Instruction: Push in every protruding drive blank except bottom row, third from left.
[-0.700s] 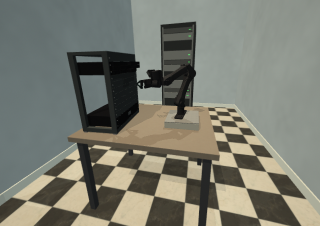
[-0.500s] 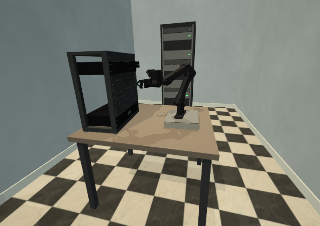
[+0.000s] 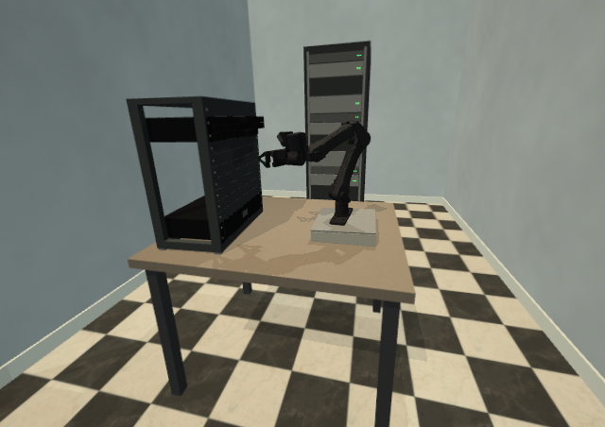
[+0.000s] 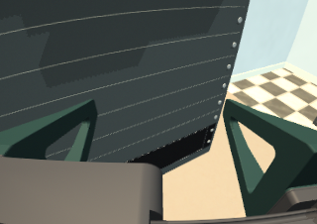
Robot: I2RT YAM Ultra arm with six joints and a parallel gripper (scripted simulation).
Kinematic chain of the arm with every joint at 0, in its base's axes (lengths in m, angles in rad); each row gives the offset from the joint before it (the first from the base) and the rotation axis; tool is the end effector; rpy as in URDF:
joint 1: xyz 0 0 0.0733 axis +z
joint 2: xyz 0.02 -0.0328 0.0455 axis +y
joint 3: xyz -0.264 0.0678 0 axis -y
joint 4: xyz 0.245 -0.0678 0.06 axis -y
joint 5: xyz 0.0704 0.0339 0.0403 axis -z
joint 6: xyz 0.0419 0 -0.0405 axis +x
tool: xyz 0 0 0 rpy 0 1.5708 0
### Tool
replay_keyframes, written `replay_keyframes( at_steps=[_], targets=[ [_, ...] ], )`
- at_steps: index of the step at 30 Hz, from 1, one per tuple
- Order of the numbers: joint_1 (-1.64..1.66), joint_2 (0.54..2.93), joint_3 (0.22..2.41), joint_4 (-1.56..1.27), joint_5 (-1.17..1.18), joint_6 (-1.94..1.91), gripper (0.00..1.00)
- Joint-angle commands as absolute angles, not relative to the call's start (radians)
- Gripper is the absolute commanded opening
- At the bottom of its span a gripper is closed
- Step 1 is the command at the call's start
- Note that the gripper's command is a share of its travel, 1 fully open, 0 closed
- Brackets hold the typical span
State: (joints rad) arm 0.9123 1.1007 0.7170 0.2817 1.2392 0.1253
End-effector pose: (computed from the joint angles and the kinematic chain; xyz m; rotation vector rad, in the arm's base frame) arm 0.1734 0.1612 0.3093 0.2859 1.5832 -0.2323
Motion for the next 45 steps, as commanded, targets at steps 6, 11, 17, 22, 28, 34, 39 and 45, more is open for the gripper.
replay_keyframes(
  at_steps=[6,11,17,22,28,34,39,45],
  targets=[
    [0.912,1.098,0.722,0.285,1.24,0.125,1.0],
    [0.912,1.098,0.722,0.285,1.24,0.125,1.0],
    [0.911,1.089,0.726,0.273,1.237,0.132,1.0],
    [0.899,1.066,0.744,0.256,1.224,0.152,1.0],
    [0.888,1.024,0.751,0.197,1.195,0.223,1.0],
    [0.875,0.974,0.76,0.127,1.159,0.307,1.0],
    [0.845,0.884,0.768,0.033,1.087,0.448,1.0],
    [0.766,0.732,0.809,-0.122,0.93,0.69,1.0]
  ],
)
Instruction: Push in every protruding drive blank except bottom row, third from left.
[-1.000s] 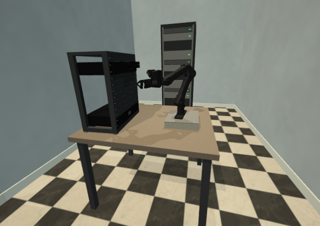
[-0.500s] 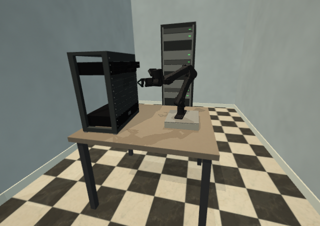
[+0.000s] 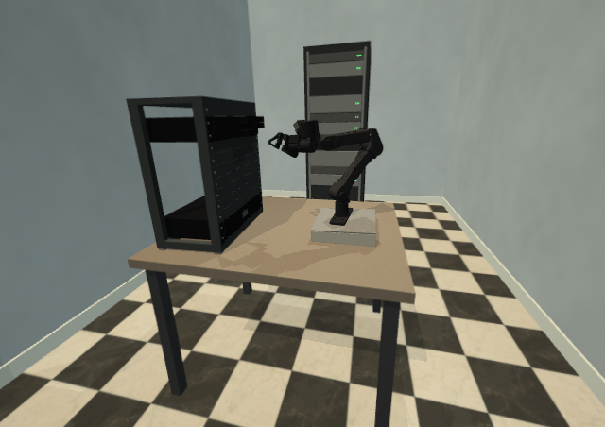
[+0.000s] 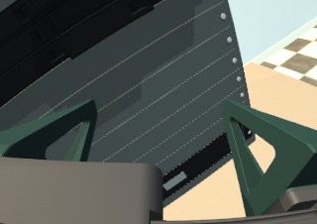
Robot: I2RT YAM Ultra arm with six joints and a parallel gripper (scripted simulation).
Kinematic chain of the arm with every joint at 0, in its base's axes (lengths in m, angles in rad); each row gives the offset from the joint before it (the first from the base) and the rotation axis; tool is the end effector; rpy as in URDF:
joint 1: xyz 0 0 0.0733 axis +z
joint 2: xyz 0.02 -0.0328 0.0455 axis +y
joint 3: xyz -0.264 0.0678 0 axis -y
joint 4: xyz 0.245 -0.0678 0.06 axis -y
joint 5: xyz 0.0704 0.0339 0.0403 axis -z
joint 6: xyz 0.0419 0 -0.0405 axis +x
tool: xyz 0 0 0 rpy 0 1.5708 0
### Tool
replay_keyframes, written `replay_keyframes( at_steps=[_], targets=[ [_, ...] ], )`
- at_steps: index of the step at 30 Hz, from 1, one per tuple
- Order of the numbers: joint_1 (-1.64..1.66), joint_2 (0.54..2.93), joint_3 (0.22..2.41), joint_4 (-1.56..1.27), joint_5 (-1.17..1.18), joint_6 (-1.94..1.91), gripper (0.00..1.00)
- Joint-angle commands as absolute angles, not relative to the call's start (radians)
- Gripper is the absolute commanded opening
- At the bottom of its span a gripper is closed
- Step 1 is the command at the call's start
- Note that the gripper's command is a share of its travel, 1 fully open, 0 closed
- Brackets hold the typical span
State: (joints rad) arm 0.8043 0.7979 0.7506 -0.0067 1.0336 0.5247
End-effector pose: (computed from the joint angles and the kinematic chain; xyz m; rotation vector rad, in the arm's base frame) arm 0.1465 0.1018 0.3510 0.5554 1.5024 0.1930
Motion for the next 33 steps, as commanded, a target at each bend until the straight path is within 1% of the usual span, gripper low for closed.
replay_keyframes(
  at_steps=[1,2,3,10,14,17,19,20,24,33],
  targets=[
    [0.766,0.732,0.809,-0.122,0.93,0.69,1.0],
    [0.766,0.732,0.809,-0.122,0.93,0.69,1.0],
    [0.731,0.725,0.846,-0.2,0.874,0.766,1.0],
    [0.559,0.624,0.934,-0.351,0.621,1.032,1.0],
    [0.428,0.629,0.982,-0.414,0.459,1.153,1.0],
    [0.343,0.598,1.008,-0.439,0.347,1.215,1.0],
    [0.343,0.598,1.008,-0.439,0.347,1.215,1.0],
    [0.258,0.633,1.019,-0.454,0.247,1.25,1.0],
    [0.143,0.589,1.041,-0.467,0.1,1.314,1.0],
    [-0.168,0.622,1.07,-0.446,-0.252,1.464,1.0]
  ],
)
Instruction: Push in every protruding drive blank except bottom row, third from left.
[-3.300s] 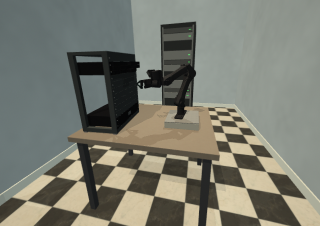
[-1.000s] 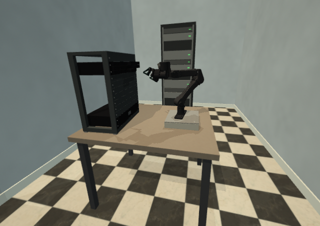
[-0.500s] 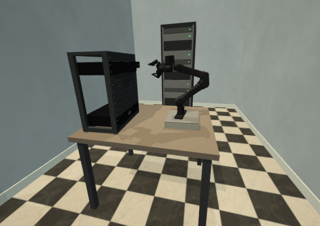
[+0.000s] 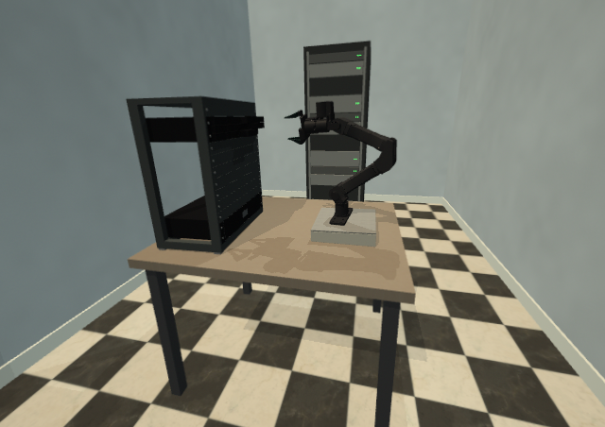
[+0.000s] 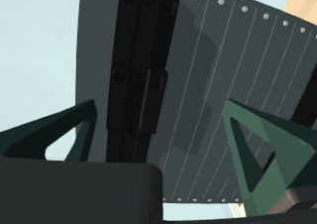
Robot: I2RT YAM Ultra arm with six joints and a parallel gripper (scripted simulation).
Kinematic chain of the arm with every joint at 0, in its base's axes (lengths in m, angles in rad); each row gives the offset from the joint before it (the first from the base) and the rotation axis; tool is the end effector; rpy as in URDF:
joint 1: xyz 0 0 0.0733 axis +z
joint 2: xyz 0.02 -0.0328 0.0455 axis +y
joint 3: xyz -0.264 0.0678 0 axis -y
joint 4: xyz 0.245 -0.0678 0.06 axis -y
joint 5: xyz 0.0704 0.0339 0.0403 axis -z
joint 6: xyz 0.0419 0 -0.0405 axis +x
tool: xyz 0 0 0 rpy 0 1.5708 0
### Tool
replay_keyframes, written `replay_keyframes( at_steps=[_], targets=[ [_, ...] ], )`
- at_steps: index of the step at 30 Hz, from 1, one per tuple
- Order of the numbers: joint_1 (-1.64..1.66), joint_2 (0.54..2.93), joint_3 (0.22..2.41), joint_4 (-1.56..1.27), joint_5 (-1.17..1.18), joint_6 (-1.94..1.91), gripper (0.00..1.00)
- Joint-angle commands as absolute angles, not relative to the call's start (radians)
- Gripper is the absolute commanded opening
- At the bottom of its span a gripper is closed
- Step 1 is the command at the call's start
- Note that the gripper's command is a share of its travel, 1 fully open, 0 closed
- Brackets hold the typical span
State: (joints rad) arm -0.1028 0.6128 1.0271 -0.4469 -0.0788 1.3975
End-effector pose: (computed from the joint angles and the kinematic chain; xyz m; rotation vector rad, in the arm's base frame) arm 0.1161 -0.0076 0.4203 1.1172 1.2945 1.0511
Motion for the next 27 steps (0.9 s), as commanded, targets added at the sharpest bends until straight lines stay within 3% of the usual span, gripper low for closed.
replay_keyframes(
  at_steps=[1,15,27],
  targets=[
    [-0.199,0.623,1.071,-0.443,-0.288,1.48,1.0],
    [-0.482,0.632,1.074,-0.399,-0.637,1.604,1.0],
    [-0.517,0.628,1.07,-0.376,-0.697,1.633,1.0]
  ],
)
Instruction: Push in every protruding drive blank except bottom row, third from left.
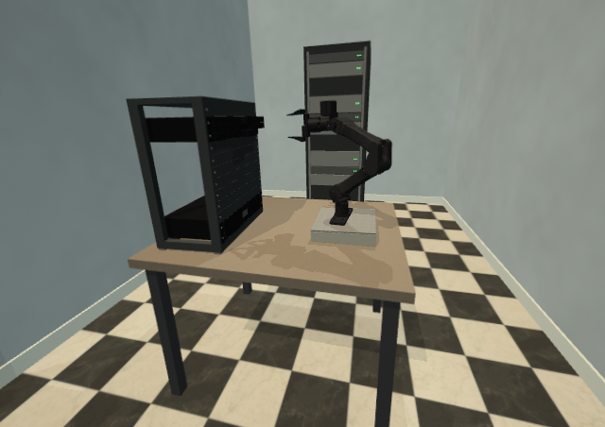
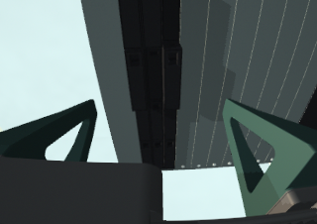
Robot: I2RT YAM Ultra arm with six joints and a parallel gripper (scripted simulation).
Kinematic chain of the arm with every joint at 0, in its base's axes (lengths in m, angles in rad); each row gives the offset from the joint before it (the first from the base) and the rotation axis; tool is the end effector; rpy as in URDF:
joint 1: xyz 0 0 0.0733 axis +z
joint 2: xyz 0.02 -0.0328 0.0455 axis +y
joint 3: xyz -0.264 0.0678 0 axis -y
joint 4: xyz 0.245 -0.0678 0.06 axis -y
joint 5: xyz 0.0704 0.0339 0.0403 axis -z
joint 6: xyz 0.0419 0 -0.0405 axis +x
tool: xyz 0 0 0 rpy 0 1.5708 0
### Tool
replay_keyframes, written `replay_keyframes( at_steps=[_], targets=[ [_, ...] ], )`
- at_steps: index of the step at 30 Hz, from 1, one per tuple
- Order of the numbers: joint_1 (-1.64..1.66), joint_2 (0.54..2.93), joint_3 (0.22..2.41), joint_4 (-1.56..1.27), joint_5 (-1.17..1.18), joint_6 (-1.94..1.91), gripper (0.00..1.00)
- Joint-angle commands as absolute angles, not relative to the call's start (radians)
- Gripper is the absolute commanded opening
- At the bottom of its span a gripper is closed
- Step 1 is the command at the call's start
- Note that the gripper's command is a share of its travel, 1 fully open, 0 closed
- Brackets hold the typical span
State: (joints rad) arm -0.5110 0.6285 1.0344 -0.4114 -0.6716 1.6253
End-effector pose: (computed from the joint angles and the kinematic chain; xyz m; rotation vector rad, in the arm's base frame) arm 0.1102 -0.0306 0.4251 1.1782 1.3059 1.3660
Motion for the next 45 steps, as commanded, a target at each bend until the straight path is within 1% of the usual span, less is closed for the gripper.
replay_keyframes(
  at_steps=[1,16,27,28,42,45],
  targets=[
    [-0.516,0.628,1.07,-0.376,-0.696,1.633,1.0],
    [-0.512,0.63,1.07,-0.374,-0.69,1.628,1.0],
    [-0.418,0.662,1.077,-0.364,-0.602,1.623,1.0],
    [-0.396,0.644,1.079,-0.362,-0.579,1.623,1.0],
    [-0.027,0.807,1.136,-0.284,-0.222,1.613,1.0],
    [0.001,0.821,1.144,-0.278,-0.188,1.611,1.0]
  ],
)
